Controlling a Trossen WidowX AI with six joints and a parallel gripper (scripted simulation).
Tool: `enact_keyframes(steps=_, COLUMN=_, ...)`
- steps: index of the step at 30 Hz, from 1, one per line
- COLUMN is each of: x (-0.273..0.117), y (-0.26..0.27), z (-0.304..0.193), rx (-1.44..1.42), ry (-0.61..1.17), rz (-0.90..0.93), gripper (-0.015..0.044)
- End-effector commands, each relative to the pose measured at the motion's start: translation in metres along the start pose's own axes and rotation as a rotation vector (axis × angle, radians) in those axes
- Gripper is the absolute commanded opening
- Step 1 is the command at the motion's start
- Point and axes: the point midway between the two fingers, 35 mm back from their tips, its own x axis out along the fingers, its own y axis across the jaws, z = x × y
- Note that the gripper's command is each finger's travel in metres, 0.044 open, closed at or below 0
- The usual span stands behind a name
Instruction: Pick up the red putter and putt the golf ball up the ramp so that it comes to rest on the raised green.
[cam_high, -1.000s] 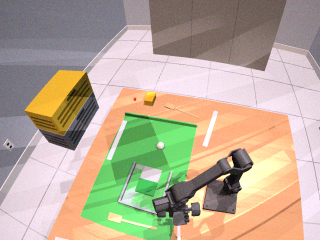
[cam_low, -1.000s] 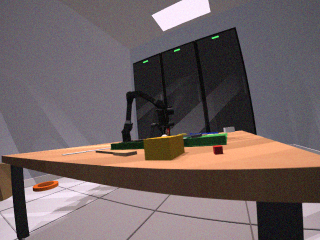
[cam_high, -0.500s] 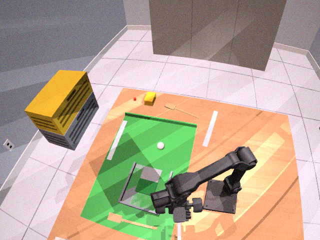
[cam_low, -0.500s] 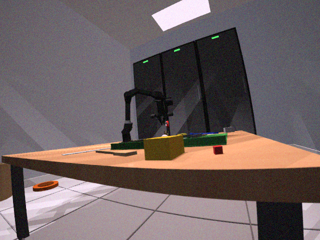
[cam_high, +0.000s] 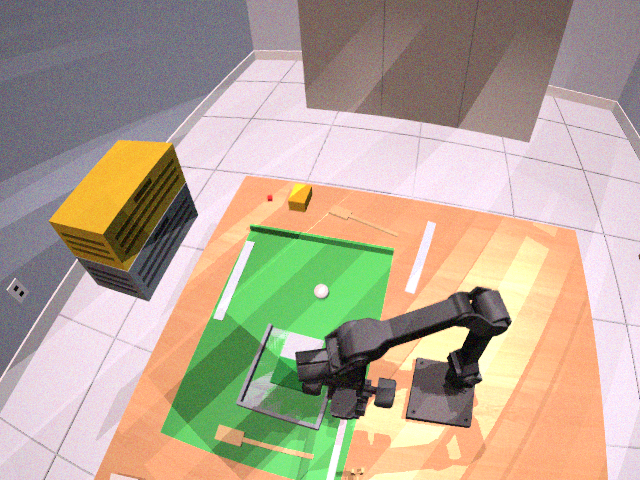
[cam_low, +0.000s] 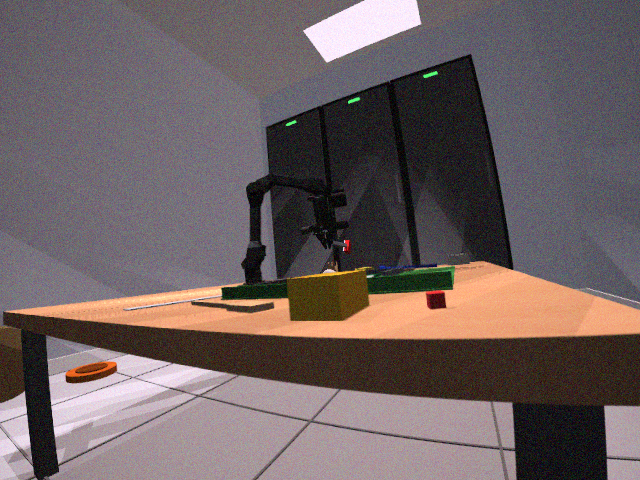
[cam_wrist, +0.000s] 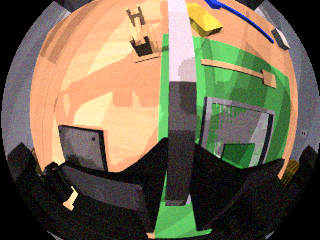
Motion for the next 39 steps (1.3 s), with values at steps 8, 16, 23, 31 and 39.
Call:
enact_keyframes(steps=8, x=-0.019, y=-0.023, z=-0.054, rx=0.25, ry=0.023, rz=-0.054, gripper=0.0)
enact_keyframes(steps=16, x=-0.032, y=-0.03, z=-0.095, rx=0.441, ry=0.036, rz=-0.099, gripper=0.0)
enact_keyframes(steps=23, x=-0.043, y=-0.032, z=-0.134, rx=0.599, ry=0.058, rz=-0.122, gripper=0.0)
enact_keyframes(steps=31, x=-0.055, y=-0.029, z=-0.179, rx=0.779, ry=0.081, rz=-0.144, gripper=0.0)
enact_keyframes(steps=39, x=-0.067, y=-0.017, z=-0.223, rx=0.956, ry=0.106, rz=-0.164, gripper=0.0)
